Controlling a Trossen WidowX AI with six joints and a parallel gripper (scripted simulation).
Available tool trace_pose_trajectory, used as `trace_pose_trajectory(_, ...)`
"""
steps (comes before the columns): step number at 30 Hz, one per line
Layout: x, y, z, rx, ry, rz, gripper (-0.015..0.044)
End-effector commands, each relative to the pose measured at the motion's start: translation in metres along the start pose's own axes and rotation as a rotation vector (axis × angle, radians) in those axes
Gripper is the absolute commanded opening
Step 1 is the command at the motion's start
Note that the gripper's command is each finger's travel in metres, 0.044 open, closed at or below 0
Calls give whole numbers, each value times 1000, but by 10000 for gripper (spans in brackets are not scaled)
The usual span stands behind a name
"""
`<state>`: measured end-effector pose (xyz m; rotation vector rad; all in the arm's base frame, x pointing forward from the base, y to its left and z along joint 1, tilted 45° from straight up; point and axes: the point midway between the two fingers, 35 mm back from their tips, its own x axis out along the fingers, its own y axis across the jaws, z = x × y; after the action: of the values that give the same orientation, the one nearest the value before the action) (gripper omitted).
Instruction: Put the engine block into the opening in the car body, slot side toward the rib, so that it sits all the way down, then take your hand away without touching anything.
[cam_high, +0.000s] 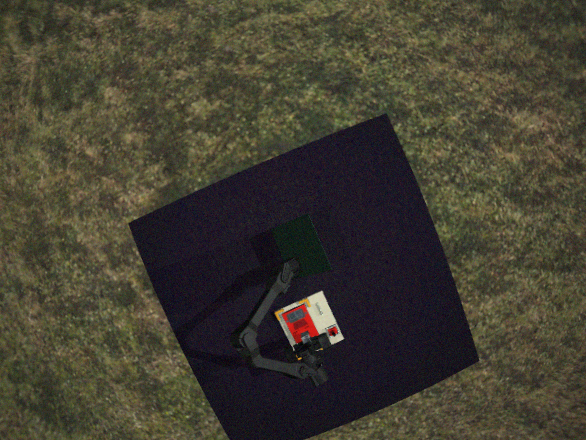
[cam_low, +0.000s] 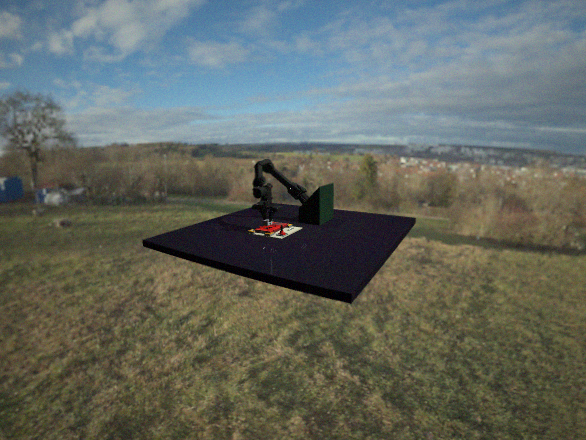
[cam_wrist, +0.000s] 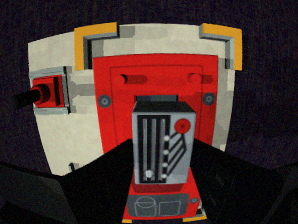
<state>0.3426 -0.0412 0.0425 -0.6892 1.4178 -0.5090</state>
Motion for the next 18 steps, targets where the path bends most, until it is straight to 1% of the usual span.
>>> trace_pose_trajectory(1, 1, -1, 0, 8, -1, -6, 159)
trace_pose_trajectory(8, 3, -1, 0, -42, -1, -6, 159)
trace_pose_trajectory(18, 6, -1, 0, -33, -1, -6, 159)
